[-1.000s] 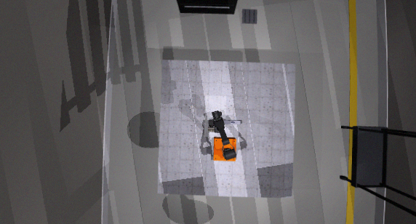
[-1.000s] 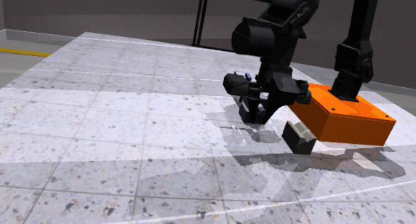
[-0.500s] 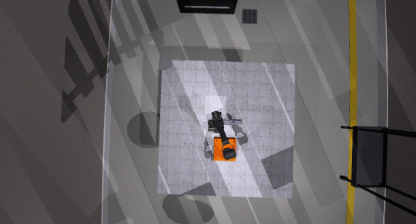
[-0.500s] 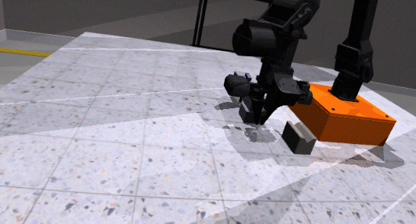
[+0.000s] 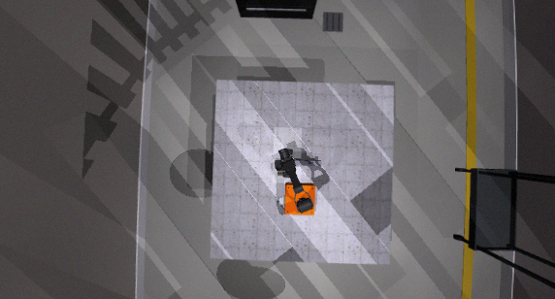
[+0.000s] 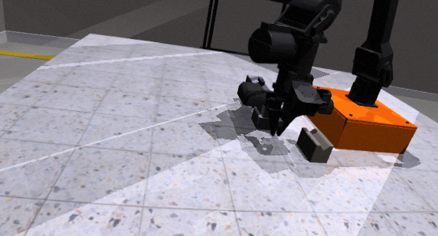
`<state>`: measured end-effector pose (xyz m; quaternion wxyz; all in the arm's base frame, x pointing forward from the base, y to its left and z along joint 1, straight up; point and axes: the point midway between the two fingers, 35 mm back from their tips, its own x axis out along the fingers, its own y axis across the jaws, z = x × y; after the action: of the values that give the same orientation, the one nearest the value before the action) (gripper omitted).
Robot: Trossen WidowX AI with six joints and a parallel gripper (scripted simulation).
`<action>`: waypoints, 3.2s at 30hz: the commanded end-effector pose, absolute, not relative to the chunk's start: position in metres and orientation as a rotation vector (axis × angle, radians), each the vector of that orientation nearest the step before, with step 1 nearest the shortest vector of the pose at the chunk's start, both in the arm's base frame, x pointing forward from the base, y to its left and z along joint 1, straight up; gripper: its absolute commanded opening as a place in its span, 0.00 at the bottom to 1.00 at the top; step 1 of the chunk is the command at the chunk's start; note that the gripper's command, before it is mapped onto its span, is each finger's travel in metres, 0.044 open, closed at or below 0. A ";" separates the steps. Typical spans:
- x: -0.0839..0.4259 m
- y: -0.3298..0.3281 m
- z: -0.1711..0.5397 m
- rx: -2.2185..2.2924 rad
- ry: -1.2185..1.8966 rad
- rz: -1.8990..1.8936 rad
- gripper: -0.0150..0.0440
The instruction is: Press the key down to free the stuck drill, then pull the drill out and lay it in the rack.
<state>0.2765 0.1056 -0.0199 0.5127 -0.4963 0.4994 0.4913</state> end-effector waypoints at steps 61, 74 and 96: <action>0.279 0.110 -0.024 -1.189 1.197 1.180 1.00; 0.280 0.109 -0.024 -1.187 1.196 1.173 0.91; 0.279 0.109 -0.023 -1.188 1.196 1.174 0.25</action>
<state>0.2790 0.1087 -0.0238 0.5176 -0.4930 0.4998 0.4891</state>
